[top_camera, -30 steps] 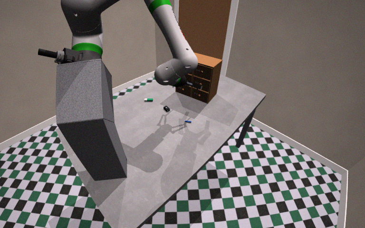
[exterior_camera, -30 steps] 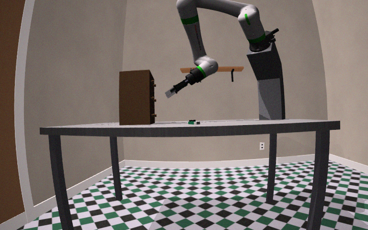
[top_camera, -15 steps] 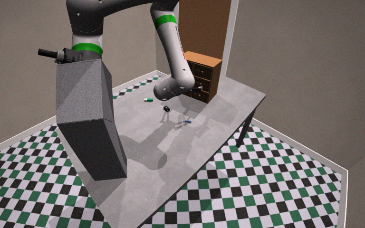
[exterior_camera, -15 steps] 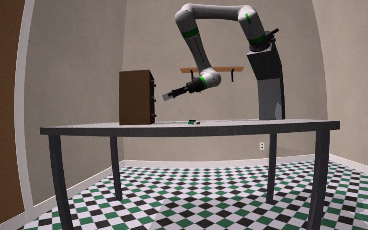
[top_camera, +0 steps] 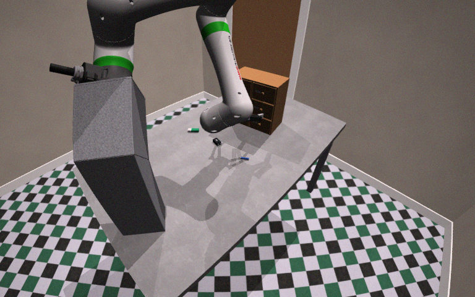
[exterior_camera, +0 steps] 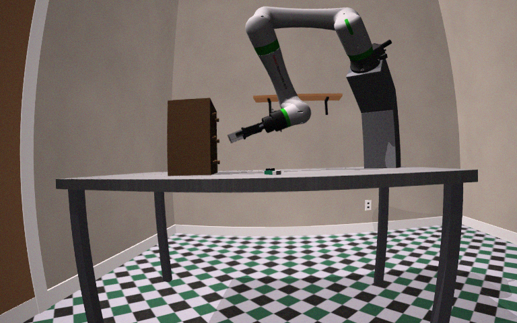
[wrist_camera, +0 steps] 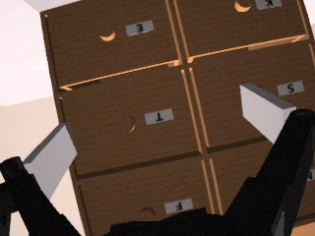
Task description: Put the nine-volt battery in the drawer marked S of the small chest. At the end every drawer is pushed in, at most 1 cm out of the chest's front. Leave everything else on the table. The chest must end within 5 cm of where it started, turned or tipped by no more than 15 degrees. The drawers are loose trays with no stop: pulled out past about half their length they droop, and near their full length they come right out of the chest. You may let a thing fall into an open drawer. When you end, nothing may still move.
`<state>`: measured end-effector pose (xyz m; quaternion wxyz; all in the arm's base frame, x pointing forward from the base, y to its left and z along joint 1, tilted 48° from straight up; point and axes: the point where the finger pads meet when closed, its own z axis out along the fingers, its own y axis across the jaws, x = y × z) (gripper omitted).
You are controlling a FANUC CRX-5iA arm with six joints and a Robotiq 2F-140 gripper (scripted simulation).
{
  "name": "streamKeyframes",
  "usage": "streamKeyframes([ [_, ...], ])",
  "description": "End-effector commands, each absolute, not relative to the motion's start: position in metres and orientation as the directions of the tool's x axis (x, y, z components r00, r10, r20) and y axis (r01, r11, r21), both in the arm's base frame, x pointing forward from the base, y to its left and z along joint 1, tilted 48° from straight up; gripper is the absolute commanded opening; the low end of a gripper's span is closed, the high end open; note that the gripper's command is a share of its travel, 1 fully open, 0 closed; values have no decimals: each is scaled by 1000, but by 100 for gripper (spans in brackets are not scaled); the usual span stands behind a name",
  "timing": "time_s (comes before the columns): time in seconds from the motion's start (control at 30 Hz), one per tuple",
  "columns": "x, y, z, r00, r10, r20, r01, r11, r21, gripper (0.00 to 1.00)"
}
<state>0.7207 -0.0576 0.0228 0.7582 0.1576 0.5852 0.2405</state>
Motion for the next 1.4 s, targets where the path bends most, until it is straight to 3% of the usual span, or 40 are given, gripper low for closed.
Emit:
streamKeyframes([
  [0.0, 724, -54, 18, 200, 549, -812, -180, 835, 520, 100],
  [0.73, 769, -8, -40, 200, 549, -812, -180, 835, 520, 100],
  [1.37, 774, -3, -46, 200, 549, -812, -180, 835, 520, 100],
])
